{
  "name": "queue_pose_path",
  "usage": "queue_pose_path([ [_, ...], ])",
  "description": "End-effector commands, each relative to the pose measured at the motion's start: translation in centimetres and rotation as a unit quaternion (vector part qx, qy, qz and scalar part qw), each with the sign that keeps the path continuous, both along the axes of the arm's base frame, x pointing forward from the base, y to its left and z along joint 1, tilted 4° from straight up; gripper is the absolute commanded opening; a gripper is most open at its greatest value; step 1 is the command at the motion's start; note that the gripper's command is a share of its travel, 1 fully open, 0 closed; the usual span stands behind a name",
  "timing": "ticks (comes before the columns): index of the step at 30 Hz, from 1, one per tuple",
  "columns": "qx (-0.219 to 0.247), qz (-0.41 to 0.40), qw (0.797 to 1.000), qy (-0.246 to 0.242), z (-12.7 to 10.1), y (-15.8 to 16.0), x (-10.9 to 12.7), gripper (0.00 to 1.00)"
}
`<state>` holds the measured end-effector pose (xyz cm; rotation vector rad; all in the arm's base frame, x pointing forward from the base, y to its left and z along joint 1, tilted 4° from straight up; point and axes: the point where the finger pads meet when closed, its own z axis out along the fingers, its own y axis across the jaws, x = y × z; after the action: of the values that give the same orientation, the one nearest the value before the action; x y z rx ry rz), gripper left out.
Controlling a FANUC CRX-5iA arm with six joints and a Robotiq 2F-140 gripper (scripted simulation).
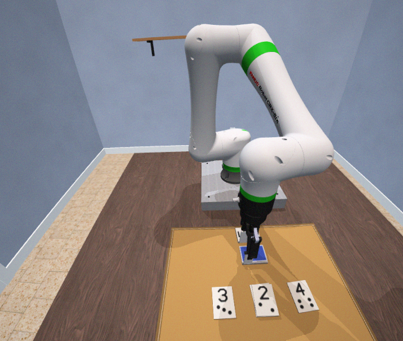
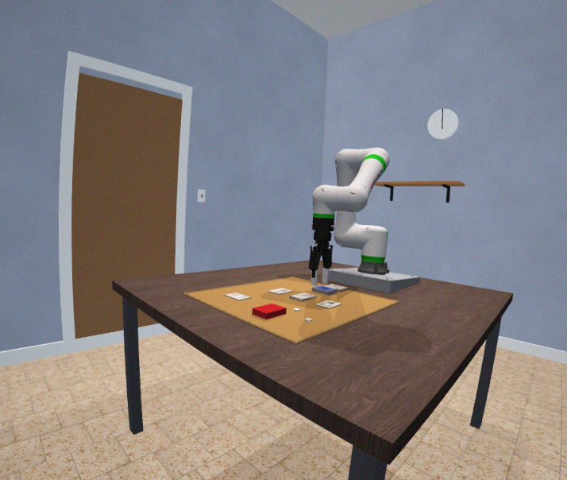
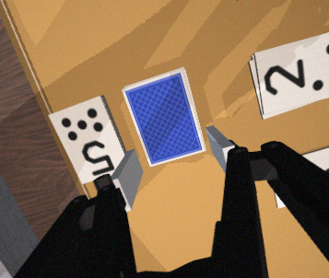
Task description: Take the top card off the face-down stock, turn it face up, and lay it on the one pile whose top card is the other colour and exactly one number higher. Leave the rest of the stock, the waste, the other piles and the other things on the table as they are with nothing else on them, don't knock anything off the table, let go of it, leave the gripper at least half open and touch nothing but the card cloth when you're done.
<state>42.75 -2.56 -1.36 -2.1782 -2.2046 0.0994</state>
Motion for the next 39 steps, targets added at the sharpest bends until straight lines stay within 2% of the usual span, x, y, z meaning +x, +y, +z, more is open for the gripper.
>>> queue_pose_path([
  [1, 0.000, 0.000, 1.000, 0.000, 0.02, 0.00, 0.03, 0.50],
  [39, 0.000, 0.000, 1.000, 0.000, -0.93, -0.02, -0.03, 0.50],
])
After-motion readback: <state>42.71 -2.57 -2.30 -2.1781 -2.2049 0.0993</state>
